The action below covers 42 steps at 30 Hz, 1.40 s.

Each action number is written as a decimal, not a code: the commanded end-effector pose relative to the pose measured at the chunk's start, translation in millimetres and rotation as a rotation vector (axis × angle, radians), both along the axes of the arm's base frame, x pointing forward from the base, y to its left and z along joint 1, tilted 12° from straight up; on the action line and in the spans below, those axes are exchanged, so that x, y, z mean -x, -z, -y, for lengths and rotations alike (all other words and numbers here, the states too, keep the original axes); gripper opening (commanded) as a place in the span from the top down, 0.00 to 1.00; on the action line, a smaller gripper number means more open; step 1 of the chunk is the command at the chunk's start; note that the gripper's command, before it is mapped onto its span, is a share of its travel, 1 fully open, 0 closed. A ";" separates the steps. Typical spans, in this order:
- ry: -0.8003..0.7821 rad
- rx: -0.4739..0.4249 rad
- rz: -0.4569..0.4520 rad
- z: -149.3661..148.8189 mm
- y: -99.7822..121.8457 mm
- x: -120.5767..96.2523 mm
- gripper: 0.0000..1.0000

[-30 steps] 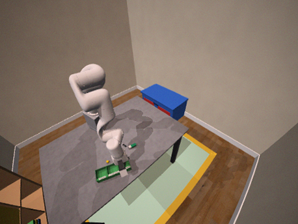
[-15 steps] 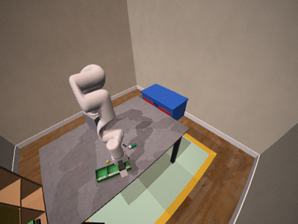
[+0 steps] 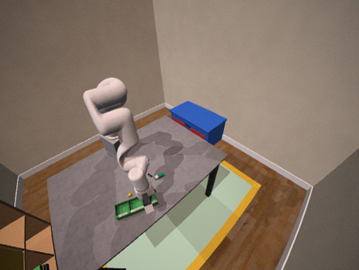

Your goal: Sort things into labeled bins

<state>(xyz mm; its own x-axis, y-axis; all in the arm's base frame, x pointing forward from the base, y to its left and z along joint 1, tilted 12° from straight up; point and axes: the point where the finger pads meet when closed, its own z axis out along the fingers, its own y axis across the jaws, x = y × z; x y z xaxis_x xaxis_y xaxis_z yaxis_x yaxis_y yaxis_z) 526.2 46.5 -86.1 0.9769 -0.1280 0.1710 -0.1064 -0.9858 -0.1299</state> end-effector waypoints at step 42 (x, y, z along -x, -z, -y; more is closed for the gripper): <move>0.001 0.000 0.004 4.2 -36.6 5.2 0.93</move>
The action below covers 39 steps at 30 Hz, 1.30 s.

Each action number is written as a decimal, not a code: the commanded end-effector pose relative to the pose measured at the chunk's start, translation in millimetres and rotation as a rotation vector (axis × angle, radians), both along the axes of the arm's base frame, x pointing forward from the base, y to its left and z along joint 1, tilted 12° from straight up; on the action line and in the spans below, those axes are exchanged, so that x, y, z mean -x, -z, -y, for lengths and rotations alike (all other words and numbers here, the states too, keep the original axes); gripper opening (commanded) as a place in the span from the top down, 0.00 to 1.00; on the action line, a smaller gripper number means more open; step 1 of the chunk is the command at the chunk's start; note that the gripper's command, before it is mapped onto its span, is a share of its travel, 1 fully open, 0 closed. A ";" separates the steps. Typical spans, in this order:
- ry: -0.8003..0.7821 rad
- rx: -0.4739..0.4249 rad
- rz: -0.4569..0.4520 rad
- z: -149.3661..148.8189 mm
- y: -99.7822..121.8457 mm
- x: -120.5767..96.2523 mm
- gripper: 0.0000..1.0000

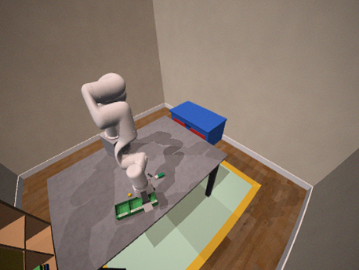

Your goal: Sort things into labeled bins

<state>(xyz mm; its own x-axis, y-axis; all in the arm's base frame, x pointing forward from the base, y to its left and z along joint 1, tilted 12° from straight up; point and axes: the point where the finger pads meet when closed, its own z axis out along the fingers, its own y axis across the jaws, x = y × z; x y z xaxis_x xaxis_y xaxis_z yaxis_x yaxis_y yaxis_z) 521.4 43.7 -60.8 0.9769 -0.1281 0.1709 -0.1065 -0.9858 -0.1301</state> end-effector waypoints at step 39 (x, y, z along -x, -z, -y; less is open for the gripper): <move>0.001 0.000 0.004 17.4 -156.2 28.0 0.93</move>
